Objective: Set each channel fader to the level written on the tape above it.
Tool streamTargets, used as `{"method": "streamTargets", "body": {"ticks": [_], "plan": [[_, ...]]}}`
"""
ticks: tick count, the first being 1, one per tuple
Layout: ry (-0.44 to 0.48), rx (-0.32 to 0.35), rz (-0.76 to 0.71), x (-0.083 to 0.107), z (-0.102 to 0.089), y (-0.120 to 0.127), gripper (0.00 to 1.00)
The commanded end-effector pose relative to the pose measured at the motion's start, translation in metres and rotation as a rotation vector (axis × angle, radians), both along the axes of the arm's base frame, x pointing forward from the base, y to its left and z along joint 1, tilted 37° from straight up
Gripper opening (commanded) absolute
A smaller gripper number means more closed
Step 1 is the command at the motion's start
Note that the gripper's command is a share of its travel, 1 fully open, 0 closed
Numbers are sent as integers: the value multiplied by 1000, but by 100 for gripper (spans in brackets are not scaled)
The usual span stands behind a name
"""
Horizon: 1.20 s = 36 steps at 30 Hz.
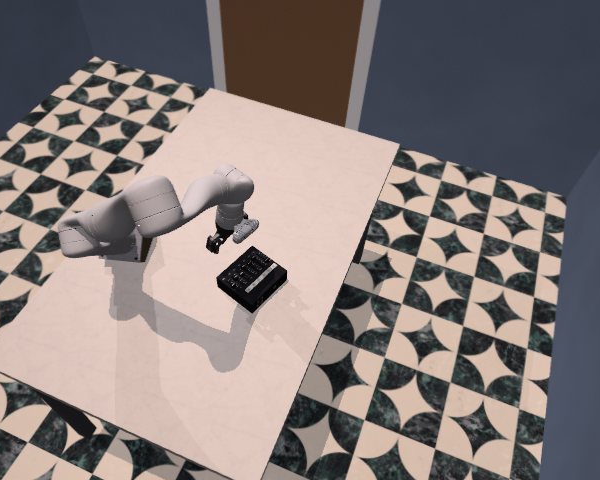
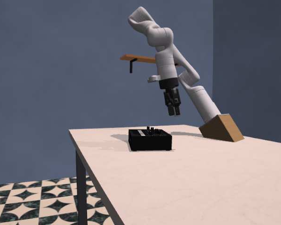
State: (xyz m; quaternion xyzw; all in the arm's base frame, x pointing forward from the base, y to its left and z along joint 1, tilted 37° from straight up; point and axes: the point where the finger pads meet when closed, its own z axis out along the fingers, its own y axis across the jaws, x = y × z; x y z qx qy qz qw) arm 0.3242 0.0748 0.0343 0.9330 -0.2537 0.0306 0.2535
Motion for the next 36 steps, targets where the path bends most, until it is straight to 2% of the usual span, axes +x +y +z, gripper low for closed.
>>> {"method": "streamTargets", "body": {"ticks": [1, 17, 27, 36], "plan": [[-3, 0, -1, 0, 0, 1, 100], [-58, -17, -92, 3, 2, -1, 100], [-137, -40, -220, 7, 5, -2, 100], [-274, -75, -431, 13, 11, -4, 100]]}}
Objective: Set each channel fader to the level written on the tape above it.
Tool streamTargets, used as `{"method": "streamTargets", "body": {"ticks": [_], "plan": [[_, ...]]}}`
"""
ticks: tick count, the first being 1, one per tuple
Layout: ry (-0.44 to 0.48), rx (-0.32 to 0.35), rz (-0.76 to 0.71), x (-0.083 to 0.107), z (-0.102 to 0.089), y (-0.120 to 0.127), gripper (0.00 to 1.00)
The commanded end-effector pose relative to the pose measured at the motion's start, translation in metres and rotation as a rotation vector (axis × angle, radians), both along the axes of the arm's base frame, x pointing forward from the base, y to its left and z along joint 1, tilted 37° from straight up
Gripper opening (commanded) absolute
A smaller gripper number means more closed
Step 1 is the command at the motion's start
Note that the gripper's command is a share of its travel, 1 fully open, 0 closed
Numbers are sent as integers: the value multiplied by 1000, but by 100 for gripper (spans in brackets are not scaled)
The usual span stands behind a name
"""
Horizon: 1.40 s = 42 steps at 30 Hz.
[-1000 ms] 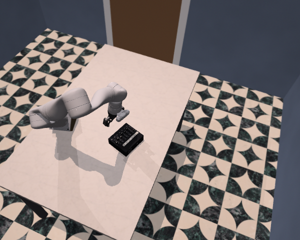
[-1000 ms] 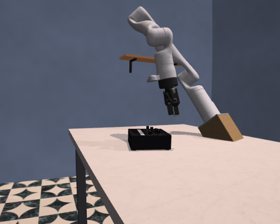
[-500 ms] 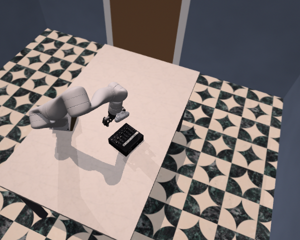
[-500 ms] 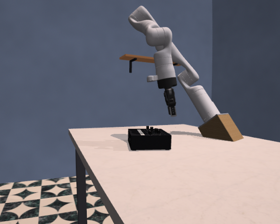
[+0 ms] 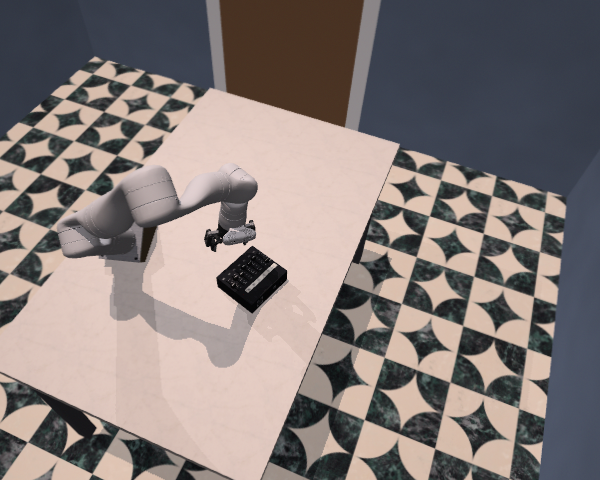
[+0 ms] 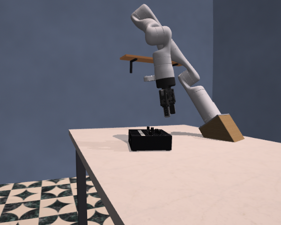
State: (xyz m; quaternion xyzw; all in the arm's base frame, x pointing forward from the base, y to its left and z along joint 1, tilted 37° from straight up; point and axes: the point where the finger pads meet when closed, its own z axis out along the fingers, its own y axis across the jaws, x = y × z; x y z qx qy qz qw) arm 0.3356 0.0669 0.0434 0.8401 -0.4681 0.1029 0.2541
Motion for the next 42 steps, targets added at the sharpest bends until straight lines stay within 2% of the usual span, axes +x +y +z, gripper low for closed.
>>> {"method": "streamTargets", "body": {"ticks": [1, 6, 8, 23, 25, 40, 42], "plan": [[-41, -9, -43, 3, 2, 3, 100], [-142, -32, -190, 8, 7, 2, 100], [-142, -32, -190, 8, 7, 2, 100], [-510, -85, -694, 26, 25, 1, 100], [-510, -85, -694, 26, 25, 1, 100], [-896, -91, -1206, 46, 47, 4, 100], [-896, -91, -1206, 46, 47, 4, 100]]}}
